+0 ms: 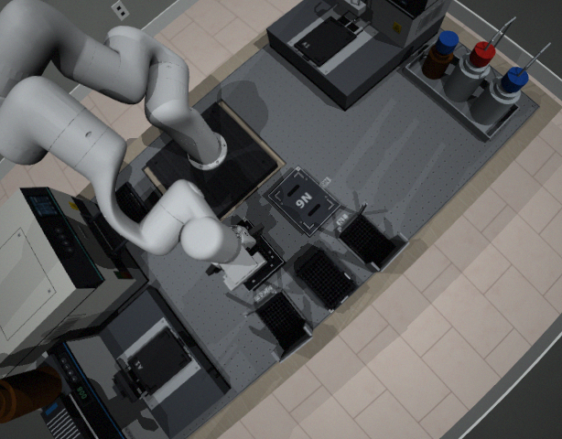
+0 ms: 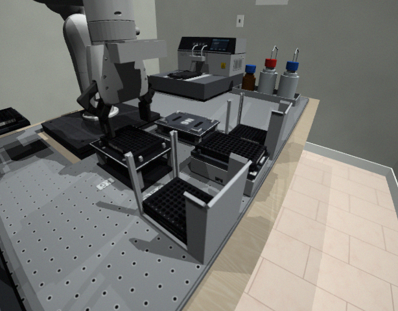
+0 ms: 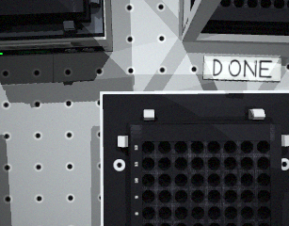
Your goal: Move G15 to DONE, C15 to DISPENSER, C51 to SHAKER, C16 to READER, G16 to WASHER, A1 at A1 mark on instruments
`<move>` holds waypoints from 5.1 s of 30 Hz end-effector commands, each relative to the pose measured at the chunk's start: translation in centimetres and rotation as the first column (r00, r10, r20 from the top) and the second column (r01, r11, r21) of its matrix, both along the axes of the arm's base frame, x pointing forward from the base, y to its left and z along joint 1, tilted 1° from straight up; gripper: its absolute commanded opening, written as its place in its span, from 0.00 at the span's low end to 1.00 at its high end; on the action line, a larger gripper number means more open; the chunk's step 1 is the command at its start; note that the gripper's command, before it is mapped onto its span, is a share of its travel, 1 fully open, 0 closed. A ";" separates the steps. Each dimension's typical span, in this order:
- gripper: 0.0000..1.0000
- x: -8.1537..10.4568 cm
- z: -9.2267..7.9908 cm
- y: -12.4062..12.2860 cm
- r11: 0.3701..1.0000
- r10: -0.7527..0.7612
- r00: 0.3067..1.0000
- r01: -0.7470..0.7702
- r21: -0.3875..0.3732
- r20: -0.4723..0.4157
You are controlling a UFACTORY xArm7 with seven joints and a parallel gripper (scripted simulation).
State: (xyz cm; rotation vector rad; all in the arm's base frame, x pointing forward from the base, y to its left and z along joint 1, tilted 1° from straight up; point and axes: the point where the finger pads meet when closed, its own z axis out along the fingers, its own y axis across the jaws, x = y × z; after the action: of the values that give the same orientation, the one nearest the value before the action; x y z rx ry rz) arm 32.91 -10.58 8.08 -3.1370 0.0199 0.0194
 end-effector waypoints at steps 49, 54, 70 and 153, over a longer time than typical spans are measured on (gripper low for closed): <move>1.00 0.1 -2.0 0.0 1.000 0.000 1.000 0.000 -0.001 0.003; 1.00 0.1 -2.1 0.0 1.000 0.000 1.000 0.000 -0.001 0.003; 1.00 0.1 -2.6 0.0 1.000 0.000 1.000 0.000 -0.001 0.003; 0.00 0.1 -2.8 0.0 1.000 0.000 1.000 0.000 -0.001 0.003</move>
State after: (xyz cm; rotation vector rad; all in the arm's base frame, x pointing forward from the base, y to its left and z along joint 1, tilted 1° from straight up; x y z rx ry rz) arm 32.85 -10.56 5.11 -3.1370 0.0197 0.0200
